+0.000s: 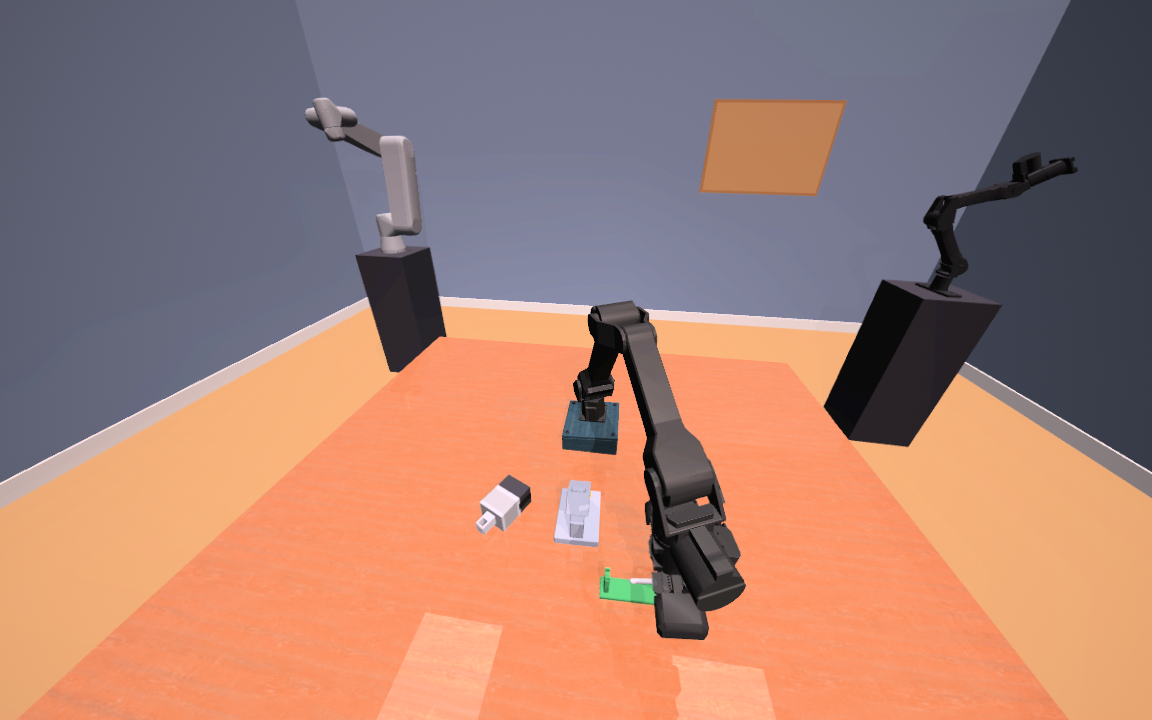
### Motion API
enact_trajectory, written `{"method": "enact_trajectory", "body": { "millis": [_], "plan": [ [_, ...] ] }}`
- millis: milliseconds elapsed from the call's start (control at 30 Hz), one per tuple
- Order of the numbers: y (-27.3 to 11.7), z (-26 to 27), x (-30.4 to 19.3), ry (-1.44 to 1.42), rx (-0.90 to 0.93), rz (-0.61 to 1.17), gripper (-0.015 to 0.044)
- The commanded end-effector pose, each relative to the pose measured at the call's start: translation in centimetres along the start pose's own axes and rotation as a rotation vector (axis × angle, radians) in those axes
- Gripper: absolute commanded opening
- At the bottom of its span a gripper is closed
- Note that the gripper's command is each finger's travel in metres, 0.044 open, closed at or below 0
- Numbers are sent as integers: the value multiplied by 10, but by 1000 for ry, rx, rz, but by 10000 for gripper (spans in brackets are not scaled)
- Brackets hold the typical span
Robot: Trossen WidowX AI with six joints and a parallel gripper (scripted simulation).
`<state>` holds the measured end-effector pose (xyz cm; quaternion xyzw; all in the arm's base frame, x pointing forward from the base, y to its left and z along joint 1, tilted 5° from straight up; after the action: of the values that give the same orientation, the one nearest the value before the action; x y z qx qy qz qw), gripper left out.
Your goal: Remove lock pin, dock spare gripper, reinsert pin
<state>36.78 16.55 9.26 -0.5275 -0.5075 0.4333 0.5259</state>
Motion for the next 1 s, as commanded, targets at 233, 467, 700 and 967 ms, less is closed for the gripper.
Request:
{"method": "enact_trajectory", "body": {
  "millis": [233, 467, 700, 967],
  "plan": [
    [-1, 0, 0, -2, -1, 3, 0],
    [-12, 1, 1, 0, 7, 4, 0],
    [-20, 4, 0, -1, 25, 14, 0],
    [-29, 7, 0, -3, 47, 27, 0]
  ]
}}
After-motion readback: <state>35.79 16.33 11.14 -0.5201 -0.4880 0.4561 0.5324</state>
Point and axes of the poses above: the point midway between the two fingers, 35 mm back from their tips, its own y axis out along the fingers, its own z axis across the jaws, x = y × z, the point moved 7 cm from there along -y, back along the fingers, and after that the axes turned 12 degrees about y, right-handed, at the moved point
